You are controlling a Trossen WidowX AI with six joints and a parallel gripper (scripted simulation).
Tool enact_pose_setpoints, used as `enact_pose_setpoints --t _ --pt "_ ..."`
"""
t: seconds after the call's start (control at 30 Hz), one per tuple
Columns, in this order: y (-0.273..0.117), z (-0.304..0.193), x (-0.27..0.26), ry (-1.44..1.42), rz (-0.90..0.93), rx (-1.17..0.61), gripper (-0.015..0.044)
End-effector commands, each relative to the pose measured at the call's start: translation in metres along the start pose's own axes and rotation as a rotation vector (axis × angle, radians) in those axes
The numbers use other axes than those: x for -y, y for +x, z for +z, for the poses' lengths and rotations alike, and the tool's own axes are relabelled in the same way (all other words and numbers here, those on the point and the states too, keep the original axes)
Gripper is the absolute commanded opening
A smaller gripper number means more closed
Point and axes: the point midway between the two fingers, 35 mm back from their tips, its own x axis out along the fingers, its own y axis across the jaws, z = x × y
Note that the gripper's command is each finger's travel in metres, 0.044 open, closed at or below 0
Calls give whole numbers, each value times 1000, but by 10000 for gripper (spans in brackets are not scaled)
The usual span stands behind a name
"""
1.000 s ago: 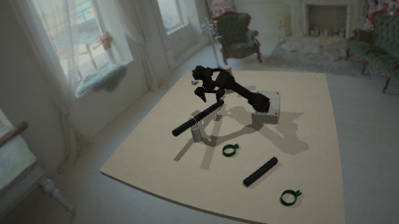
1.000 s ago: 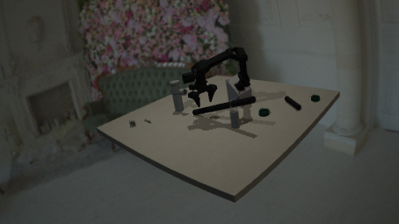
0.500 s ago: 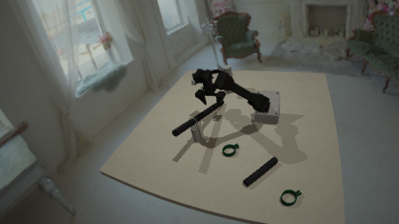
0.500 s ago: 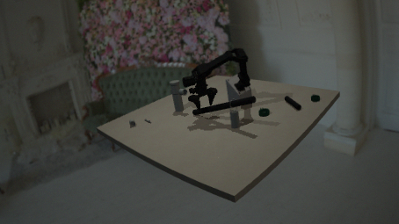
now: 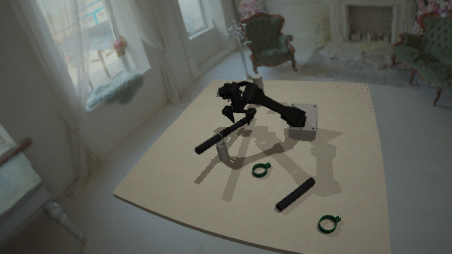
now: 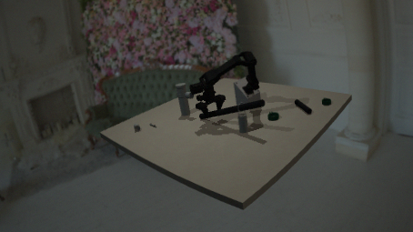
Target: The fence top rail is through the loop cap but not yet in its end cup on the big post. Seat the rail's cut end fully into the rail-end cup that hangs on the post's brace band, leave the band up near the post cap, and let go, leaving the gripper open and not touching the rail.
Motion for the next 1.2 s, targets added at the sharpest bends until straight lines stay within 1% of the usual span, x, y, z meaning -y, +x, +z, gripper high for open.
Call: enact_pose_setpoints --t 0.0,0.23,0.57,0.83,1.0,1.17 --pt "7 0 3 9 -5 -6 440" --pt "16 -1 4 9 -5 -7 440" --pt "16 0 3 9 -5 -6 178" --pt "16 0 3 9 -5 -6 124" --pt "10 0 4 9 -5 -6 0" --pt "-4 9 2 7 -3 60 0"
